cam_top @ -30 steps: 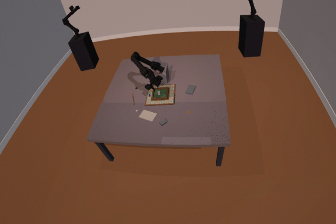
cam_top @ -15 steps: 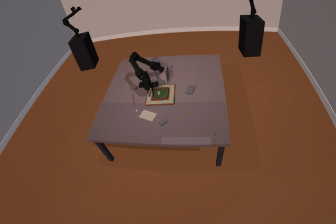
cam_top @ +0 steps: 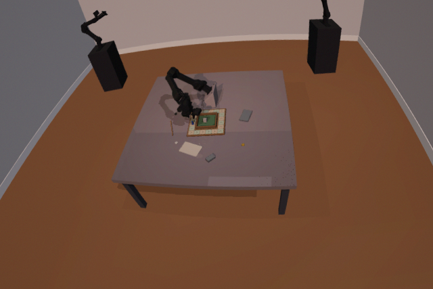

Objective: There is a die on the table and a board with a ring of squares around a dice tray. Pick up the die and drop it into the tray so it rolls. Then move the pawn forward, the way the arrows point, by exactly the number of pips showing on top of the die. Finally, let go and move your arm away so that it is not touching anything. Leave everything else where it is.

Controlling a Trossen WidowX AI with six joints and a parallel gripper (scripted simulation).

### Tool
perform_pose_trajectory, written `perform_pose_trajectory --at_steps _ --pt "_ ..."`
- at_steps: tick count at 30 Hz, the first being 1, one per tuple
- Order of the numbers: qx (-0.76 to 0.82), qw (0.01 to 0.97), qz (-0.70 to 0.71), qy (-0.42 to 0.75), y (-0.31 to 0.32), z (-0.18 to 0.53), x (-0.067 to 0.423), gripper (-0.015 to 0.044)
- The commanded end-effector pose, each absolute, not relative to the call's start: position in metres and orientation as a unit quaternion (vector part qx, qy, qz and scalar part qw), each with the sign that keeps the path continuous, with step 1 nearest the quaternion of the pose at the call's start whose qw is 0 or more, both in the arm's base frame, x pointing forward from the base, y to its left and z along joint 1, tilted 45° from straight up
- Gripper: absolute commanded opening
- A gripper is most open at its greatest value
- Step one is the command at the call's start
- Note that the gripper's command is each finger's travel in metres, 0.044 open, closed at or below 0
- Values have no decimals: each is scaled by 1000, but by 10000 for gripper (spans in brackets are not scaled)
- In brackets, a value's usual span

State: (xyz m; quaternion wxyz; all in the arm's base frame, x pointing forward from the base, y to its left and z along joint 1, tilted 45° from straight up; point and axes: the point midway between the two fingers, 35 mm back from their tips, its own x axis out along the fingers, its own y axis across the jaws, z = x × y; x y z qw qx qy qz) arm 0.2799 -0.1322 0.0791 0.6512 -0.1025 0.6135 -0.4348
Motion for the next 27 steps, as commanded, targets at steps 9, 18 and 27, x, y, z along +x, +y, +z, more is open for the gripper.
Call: perform_pose_trajectory --at_steps 9,18,27 --pt "-102 649 -440 613 -147 66 276 200" --pt "-102 649 -440 613 -157 56 275 200" --pt "-102 649 -440 612 -167 46 272 200"
